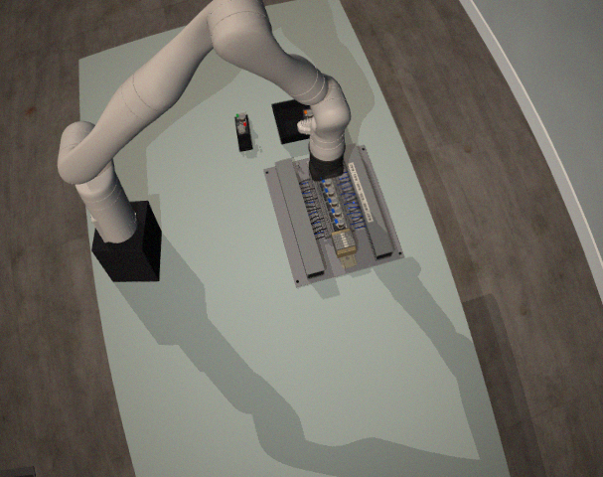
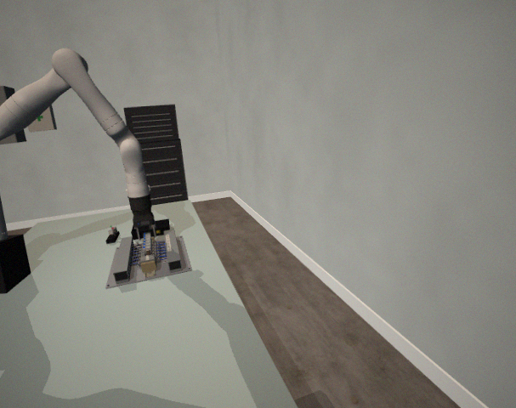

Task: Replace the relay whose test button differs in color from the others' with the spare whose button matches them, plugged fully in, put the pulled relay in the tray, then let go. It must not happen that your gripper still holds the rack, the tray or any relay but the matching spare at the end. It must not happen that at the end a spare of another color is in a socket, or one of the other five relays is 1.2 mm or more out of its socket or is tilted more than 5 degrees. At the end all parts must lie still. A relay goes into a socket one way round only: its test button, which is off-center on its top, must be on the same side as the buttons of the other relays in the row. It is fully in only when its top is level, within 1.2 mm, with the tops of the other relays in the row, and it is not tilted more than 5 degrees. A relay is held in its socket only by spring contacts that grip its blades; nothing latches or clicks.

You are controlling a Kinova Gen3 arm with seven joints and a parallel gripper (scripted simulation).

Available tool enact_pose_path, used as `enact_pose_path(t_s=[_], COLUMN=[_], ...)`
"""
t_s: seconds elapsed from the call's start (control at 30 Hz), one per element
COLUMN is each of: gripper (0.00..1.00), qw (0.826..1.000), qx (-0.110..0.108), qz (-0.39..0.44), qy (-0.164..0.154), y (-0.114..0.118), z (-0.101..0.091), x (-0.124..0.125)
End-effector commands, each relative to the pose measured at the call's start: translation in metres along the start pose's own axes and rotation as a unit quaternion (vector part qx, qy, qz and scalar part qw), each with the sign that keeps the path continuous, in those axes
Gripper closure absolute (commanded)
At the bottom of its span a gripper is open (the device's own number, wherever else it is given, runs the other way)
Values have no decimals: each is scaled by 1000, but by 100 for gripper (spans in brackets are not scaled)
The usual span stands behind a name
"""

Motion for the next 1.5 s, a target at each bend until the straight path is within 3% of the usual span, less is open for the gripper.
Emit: enact_pose_path(t_s=[0.0,1.47], gripper=[0,0], qw=[1000,1000], qx=[-2,-2], qz=[0,0], qy=[0,0], y=[1,1], z=[-2,-11], x=[0,0])
Point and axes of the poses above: the point where the finger pads meet when closed, its own z axis out along the fingers, its own y axis across the jaws, x = y × z, the point moved 1 cm from there along -z, back along the fingers, and after that the axes turned 3 degrees about z, right-handed, at the moved point
